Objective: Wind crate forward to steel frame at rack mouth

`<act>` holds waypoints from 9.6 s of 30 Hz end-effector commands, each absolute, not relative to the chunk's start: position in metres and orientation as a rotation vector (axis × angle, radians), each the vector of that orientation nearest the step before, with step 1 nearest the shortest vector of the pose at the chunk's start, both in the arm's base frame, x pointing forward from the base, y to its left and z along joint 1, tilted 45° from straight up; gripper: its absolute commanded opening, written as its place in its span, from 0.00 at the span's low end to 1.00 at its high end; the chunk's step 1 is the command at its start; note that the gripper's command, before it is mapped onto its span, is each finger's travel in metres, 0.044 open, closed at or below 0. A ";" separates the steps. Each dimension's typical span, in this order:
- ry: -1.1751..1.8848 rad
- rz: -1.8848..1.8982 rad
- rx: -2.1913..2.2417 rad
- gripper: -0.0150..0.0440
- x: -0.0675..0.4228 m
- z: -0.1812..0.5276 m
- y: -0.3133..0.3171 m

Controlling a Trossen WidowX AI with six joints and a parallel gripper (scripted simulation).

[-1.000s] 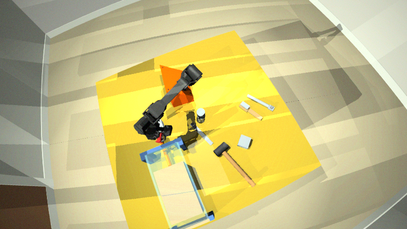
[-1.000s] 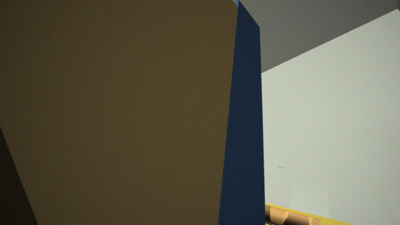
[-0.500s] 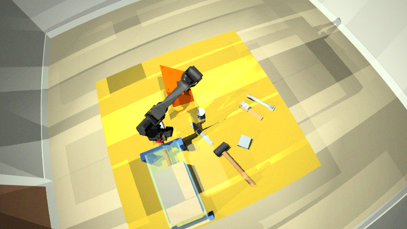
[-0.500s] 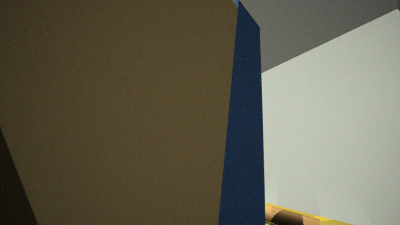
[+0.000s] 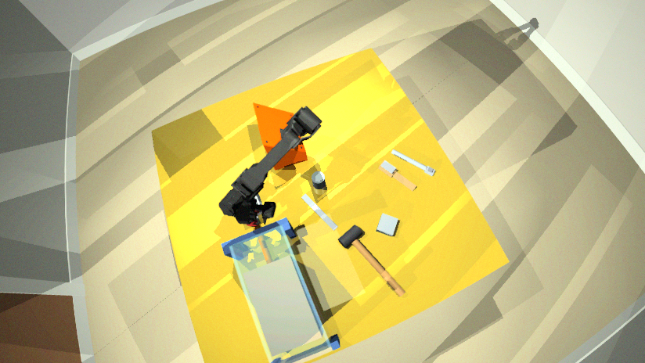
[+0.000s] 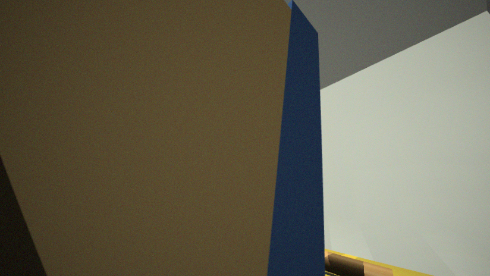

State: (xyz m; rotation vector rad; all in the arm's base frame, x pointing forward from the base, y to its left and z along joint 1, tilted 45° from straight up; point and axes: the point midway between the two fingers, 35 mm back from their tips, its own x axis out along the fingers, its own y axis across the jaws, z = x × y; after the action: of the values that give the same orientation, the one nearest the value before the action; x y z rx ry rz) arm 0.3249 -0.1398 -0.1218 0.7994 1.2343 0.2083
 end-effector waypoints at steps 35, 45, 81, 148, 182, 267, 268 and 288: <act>1.238 0.210 0.810 0.25 0.322 -0.123 -0.136; 1.238 0.210 0.810 0.25 0.321 -0.120 -0.132; 1.240 0.210 0.812 0.25 0.299 -0.096 -0.109; 1.244 0.209 0.814 0.25 0.231 -0.073 -0.090; 1.246 0.208 0.813 0.25 0.192 -0.075 -0.096; 1.250 0.202 0.809 0.25 0.128 -0.119 -0.150; 1.250 0.202 0.809 0.25 0.128 -0.120 -0.151; 1.250 0.201 0.807 0.25 0.124 -0.135 -0.168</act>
State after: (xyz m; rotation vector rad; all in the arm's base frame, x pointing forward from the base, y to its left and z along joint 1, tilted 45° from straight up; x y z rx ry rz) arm 0.1262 -0.1589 -0.1226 0.8383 1.2286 0.2079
